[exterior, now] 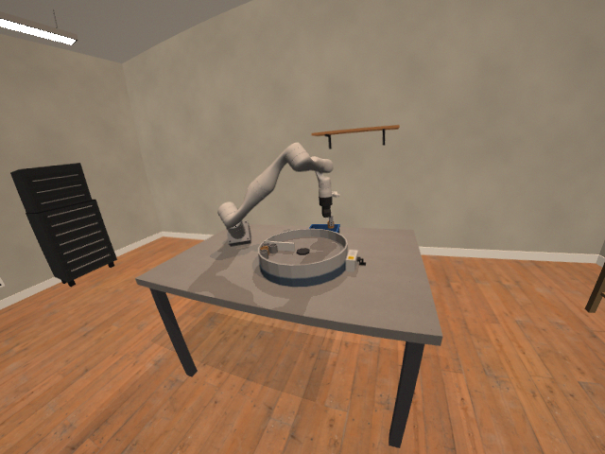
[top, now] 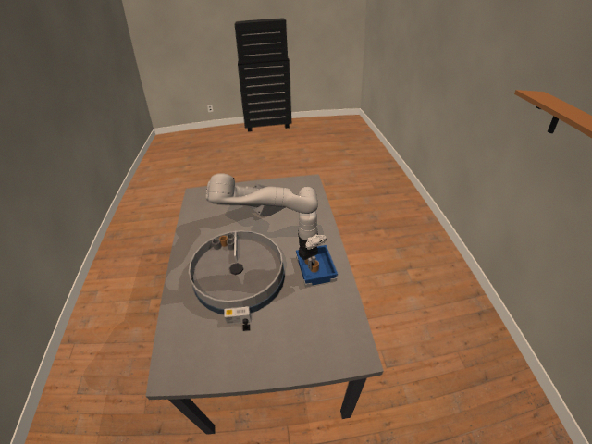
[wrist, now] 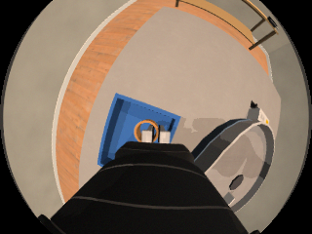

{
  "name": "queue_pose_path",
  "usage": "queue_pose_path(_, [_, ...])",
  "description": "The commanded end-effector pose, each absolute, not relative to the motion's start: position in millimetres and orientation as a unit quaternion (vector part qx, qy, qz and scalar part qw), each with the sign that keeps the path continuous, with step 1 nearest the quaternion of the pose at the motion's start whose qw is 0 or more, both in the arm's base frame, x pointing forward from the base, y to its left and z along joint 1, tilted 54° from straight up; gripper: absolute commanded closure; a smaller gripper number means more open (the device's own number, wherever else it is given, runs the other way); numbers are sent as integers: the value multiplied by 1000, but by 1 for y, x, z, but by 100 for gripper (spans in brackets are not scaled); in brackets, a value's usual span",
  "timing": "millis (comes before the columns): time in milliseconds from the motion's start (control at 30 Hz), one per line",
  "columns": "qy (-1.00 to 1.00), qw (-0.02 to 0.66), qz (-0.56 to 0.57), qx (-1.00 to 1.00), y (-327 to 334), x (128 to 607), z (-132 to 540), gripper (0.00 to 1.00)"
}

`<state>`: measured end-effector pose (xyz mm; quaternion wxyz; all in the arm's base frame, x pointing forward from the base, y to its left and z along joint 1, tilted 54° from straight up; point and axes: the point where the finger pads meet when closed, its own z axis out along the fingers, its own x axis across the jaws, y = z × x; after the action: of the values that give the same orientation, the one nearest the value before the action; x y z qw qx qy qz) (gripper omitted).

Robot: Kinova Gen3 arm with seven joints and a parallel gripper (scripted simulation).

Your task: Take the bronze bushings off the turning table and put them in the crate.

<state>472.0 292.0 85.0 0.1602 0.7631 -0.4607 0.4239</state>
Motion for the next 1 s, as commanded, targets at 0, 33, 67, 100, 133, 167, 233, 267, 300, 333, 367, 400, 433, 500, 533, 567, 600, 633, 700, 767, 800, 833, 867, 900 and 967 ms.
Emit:
queue_pose_path(0, [-460, 159, 424, 764, 293, 472, 85, 100])
queue_pose_path(33, [-460, 159, 424, 764, 293, 472, 85, 100])
queue_pose_path(67, [-460, 159, 424, 764, 292, 472, 84, 100])
queue_pose_path(100, [-460, 159, 424, 764, 291, 473, 83, 100])
queue_pose_path(133, [-460, 159, 424, 764, 290, 474, 82, 100])
queue_pose_path(167, [-460, 159, 424, 764, 289, 475, 81, 100])
queue_pose_path(233, [-460, 159, 424, 764, 288, 476, 80, 100])
queue_pose_path(267, [-460, 159, 424, 764, 288, 476, 80, 100])
queue_pose_path(300, [-460, 159, 424, 764, 288, 476, 80, 100])
queue_pose_path(333, [-460, 159, 424, 764, 288, 476, 80, 100])
queue_pose_path(367, [-460, 159, 424, 764, 288, 476, 80, 100])
queue_pose_path(400, [-460, 159, 424, 764, 288, 476, 80, 100])
queue_pose_path(433, [-460, 159, 424, 764, 288, 476, 80, 100])
queue_pose_path(500, [-460, 159, 424, 764, 288, 476, 80, 100])
queue_pose_path(533, [-460, 159, 424, 764, 288, 476, 80, 100])
queue_pose_path(567, [-460, 159, 424, 764, 288, 476, 80, 100])
queue_pose_path(600, [-460, 159, 424, 764, 288, 476, 80, 100])
queue_pose_path(633, [-460, 159, 424, 764, 287, 477, 79, 100])
queue_pose_path(700, [-460, 159, 424, 764, 285, 478, 77, 100])
queue_pose_path(767, [-460, 159, 424, 764, 282, 480, 75, 100])
queue_pose_path(800, [-460, 159, 424, 764, 282, 480, 75, 100])
queue_pose_path(833, [-460, 159, 424, 764, 282, 480, 75, 100])
queue_pose_path(867, [-460, 159, 424, 764, 282, 480, 75, 100])
queue_pose_path(900, [-460, 159, 424, 764, 282, 480, 75, 100])
queue_pose_path(967, [-460, 159, 424, 764, 282, 480, 75, 100])
